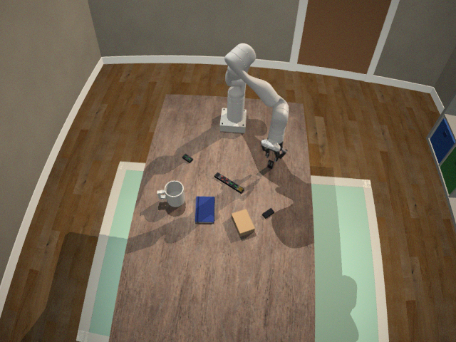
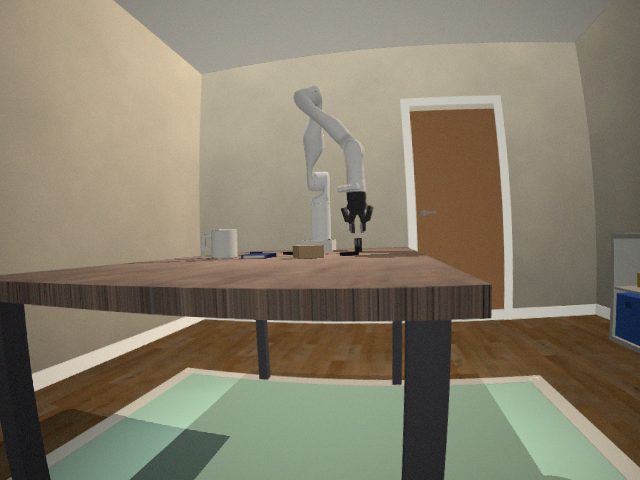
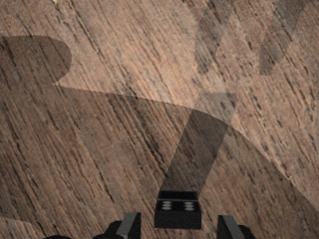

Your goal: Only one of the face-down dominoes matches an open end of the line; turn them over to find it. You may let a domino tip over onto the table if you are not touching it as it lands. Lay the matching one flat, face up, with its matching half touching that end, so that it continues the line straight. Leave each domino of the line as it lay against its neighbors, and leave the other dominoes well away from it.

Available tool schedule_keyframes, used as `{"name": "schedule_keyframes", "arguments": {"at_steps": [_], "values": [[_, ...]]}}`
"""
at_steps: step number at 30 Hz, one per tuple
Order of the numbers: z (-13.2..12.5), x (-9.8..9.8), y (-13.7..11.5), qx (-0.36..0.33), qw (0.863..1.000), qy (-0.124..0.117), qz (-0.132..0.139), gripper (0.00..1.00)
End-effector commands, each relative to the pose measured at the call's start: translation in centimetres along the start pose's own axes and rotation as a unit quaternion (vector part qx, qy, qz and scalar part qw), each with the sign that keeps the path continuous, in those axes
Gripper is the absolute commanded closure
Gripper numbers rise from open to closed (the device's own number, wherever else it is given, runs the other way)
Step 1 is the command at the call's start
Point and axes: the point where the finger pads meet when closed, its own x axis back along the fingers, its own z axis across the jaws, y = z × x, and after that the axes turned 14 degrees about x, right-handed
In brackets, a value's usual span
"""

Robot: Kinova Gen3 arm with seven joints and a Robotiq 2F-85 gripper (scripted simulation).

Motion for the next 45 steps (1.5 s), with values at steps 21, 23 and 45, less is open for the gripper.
{"name": "schedule_keyframes", "arguments": {"at_steps": [21, 23, 45], "values": [[-0.03, -1.00, -0.03, 0.000, 1.000, 0.000, 0.001, 0.52], [-0.03, -1.00, -0.03, 0.000, 1.000, 0.000, 0.001, 0.52], [-0.03, -1.00, -0.03, 0.000, 1.000, 0.000, 0.001, 0.52]]}}
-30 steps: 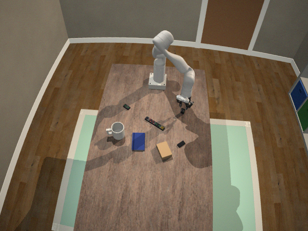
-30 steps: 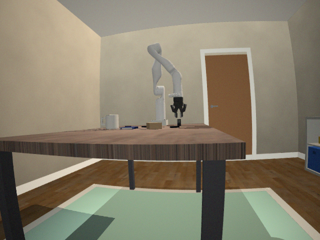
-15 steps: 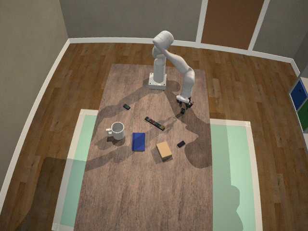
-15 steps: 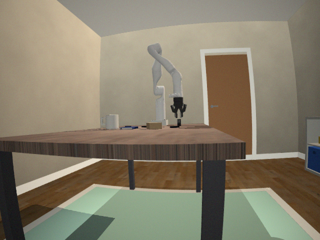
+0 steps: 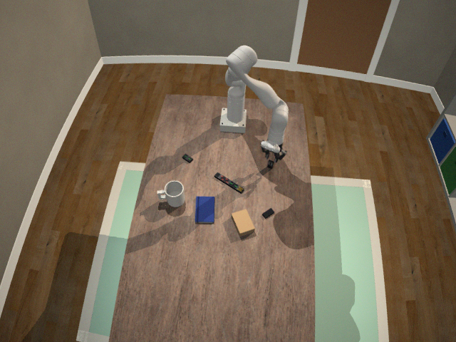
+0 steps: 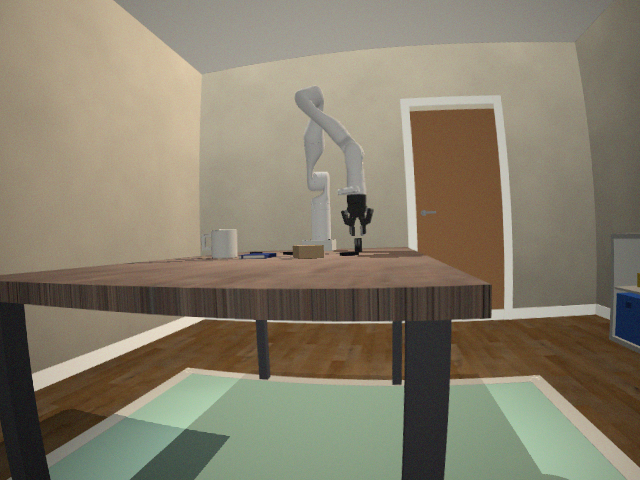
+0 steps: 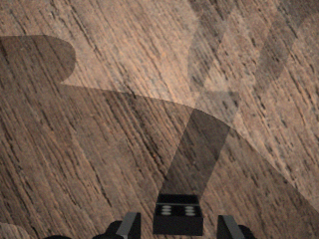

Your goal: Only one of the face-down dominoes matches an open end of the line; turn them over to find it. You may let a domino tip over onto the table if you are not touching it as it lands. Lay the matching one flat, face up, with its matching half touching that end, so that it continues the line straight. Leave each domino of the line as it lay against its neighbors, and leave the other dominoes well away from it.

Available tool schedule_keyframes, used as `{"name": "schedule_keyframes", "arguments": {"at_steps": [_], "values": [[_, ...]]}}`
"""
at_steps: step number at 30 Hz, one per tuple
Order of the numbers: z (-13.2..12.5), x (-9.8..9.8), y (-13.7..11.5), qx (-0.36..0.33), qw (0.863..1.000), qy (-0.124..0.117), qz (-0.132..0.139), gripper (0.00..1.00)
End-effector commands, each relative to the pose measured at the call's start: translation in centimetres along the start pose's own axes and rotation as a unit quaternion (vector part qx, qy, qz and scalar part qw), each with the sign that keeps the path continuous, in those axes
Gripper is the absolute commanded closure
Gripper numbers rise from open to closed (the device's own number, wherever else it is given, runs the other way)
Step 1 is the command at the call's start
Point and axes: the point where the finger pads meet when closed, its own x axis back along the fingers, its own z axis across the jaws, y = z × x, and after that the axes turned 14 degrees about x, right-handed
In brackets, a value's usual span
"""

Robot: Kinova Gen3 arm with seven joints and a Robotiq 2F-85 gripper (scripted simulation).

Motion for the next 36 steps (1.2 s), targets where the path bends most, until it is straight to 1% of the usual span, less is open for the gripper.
{"name": "schedule_keyframes", "arguments": {"at_steps": [1, 20, 36], "values": [[0.0, 0.0, 0.0, 0.000, 1.000, 0.000, 0.001, 0.52], [0.0, 0.0, 0.0, 0.000, 1.000, 0.000, 0.001, 0.52], [0.0, -1.0, 0.0, 0.000, 1.000, 0.000, 0.001, 0.52]]}}
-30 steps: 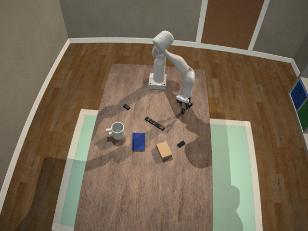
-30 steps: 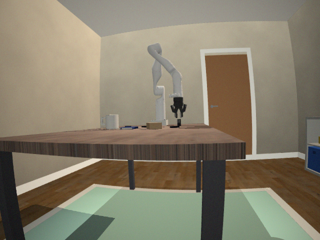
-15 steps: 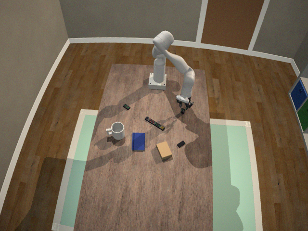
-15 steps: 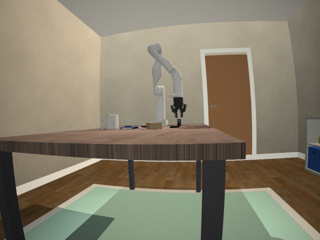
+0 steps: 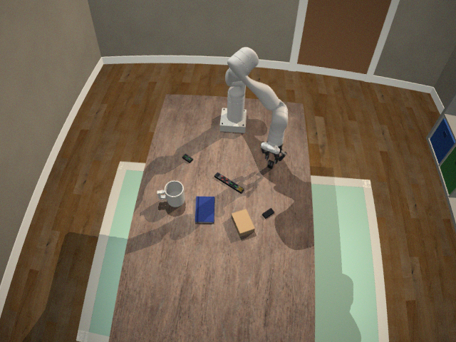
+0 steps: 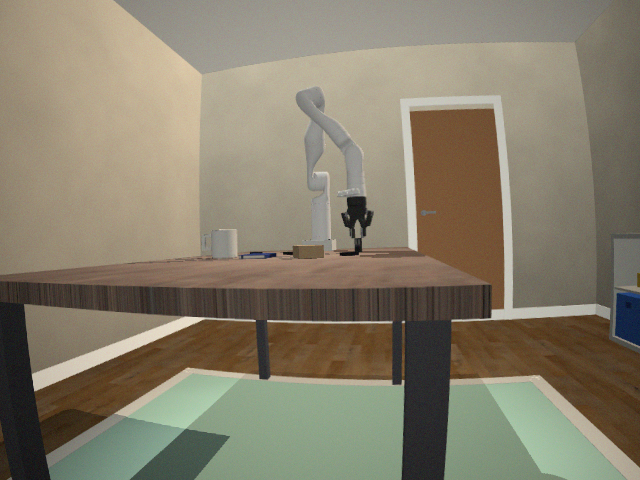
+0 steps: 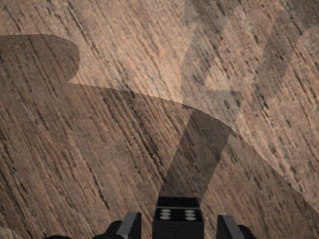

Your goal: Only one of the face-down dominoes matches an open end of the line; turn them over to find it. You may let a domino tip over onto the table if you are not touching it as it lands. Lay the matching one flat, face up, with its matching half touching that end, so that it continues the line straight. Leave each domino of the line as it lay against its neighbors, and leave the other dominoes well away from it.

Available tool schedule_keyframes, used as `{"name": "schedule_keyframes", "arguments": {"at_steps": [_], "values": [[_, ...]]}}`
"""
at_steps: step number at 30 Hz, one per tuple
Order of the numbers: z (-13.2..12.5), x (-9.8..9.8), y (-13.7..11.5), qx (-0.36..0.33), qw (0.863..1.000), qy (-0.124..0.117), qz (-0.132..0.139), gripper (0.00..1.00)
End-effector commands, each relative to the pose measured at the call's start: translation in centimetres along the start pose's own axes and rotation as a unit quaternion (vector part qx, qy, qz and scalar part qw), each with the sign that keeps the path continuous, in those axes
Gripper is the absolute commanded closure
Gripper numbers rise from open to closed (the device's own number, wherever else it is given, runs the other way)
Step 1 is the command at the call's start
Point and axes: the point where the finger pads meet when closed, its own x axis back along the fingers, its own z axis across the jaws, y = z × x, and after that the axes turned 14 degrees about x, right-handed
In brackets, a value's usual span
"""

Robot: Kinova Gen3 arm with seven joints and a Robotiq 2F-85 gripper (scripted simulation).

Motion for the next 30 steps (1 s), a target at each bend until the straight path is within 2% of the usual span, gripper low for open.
{"name": "schedule_keyframes", "arguments": {"at_steps": [1, 25, 26, 30], "values": [[-0.03, -0.21, -0.04, 0.000, 1.000, 0.000, 0.001, 0.52], [-0.03, -0.51, -0.04, 0.000, 1.000, 0.000, 0.001, 0.52], [-0.03, -0.51, -0.04, 0.000, 1.000, 0.000, 0.001, 0.66], [-0.03, -0.51, -0.04, 0.000, 1.000, 0.000, 0.001, 0.66]]}}
